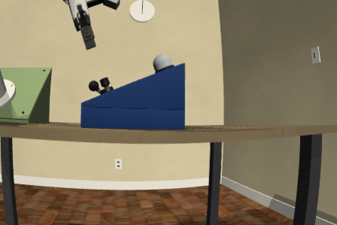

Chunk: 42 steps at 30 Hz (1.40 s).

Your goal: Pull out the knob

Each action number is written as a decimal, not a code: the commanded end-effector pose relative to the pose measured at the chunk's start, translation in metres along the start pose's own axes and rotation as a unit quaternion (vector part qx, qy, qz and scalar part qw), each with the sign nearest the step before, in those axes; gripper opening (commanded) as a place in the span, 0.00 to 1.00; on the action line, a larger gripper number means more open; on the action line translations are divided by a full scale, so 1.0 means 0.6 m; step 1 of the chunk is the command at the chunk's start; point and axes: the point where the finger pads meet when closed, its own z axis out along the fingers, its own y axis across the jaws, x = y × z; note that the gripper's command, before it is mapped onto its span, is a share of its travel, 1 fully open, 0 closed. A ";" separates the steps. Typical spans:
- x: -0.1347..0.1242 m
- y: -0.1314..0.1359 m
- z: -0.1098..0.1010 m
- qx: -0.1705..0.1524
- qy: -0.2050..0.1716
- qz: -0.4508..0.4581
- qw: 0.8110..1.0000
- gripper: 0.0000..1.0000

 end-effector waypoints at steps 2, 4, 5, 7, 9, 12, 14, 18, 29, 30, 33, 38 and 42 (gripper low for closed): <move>0.001 0.000 -0.001 0.000 0.001 0.000 1.000 0.76; 0.001 0.000 -0.001 0.000 0.001 0.000 1.000 0.76; 0.001 0.000 -0.001 0.000 0.001 0.000 1.000 0.76; 0.001 0.000 -0.001 0.000 0.001 0.000 1.000 0.76; 0.001 0.000 -0.001 0.000 0.001 0.000 1.000 0.76; 0.001 0.000 -0.001 0.000 0.001 0.000 1.000 0.76; 0.001 0.000 -0.001 0.000 0.001 0.000 1.000 0.76; 0.001 0.000 -0.001 0.000 0.001 0.000 1.000 0.76; 0.001 0.000 0.000 0.000 0.001 0.000 1.000 0.76; 0.001 0.000 0.000 0.000 0.001 0.000 1.000 0.76; 0.001 0.000 0.003 -0.001 0.001 0.001 1.000 0.76; 0.001 0.000 0.014 -0.002 0.002 0.001 1.000 0.76; 0.002 0.000 0.029 -0.002 0.002 0.001 1.000 0.76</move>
